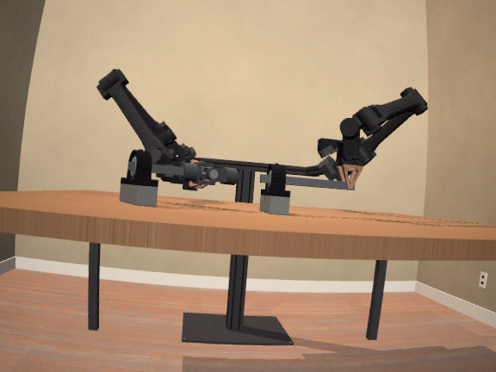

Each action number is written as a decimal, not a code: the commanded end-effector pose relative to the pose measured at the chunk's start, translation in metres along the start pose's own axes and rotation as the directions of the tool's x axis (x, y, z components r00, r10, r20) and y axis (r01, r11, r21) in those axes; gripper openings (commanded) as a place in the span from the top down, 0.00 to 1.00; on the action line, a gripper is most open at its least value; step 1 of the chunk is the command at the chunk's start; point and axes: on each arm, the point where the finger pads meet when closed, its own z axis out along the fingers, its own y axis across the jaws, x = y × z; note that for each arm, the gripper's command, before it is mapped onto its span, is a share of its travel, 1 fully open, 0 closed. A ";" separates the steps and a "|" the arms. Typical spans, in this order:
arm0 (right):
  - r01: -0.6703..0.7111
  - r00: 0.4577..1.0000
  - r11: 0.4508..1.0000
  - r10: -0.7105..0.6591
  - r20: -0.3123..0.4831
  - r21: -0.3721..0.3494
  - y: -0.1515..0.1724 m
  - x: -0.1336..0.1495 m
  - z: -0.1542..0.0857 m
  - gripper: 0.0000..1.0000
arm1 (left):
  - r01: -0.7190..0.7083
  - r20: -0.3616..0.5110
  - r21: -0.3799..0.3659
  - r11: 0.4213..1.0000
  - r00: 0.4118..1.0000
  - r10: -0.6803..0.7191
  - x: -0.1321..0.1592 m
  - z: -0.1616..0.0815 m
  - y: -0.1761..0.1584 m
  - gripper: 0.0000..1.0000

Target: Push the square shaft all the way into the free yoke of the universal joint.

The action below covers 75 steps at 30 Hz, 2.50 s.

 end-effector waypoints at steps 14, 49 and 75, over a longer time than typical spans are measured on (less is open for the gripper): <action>-0.038 0.992 0.999 0.040 0.116 -0.023 0.007 0.013 0.014 0.66 | 0.008 0.008 -0.021 1.000 1.000 -0.008 -0.001 -0.007 0.010 0.82; -0.037 0.906 0.999 0.046 0.420 -0.030 0.004 0.002 0.021 0.66 | -0.007 0.017 -0.034 0.999 1.000 0.008 -0.022 -0.014 0.011 0.82; -0.030 0.907 0.999 0.037 0.420 -0.022 0.006 0.000 0.020 0.66 | 0.002 0.017 -0.034 0.999 1.000 -0.001 -0.046 -0.014 0.010 0.82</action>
